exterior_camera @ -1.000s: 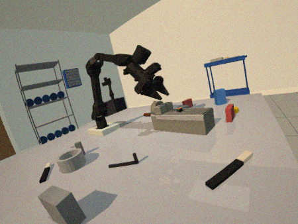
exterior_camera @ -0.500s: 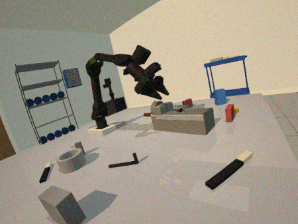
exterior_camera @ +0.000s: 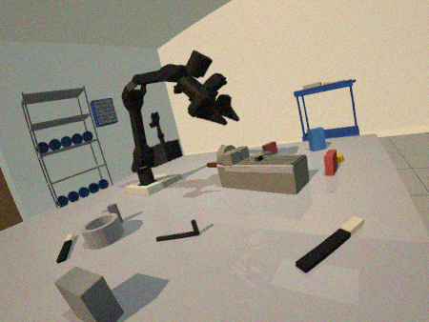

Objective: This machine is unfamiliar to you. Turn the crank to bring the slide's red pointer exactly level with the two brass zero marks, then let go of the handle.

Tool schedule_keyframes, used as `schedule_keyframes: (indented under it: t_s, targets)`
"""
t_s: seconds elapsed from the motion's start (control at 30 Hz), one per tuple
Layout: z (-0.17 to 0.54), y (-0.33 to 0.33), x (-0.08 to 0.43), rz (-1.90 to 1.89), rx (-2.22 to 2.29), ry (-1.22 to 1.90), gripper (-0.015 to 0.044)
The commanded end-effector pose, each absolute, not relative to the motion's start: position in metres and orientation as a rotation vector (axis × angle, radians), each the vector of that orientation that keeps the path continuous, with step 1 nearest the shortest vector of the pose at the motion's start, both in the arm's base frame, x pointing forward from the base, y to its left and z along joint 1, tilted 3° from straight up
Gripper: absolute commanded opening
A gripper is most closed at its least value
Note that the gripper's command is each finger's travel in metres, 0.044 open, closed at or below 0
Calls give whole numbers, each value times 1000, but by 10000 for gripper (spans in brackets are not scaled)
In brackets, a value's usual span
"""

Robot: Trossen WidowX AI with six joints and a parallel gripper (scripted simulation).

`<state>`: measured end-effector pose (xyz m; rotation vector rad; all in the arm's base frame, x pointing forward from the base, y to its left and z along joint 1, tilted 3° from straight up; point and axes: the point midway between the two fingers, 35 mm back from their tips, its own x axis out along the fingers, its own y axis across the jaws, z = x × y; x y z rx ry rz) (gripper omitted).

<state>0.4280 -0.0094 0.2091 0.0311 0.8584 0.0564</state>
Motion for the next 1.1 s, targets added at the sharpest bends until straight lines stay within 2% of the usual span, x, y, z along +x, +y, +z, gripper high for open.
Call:
schedule_keyframes:
  t_s: [0.0,0.57,1.07]
  targets:
    - [208,3,410,15,47,871,440]
    - [204,35,318,-242,174,770,440]
    - [163,39,318,-247,164,767,440]
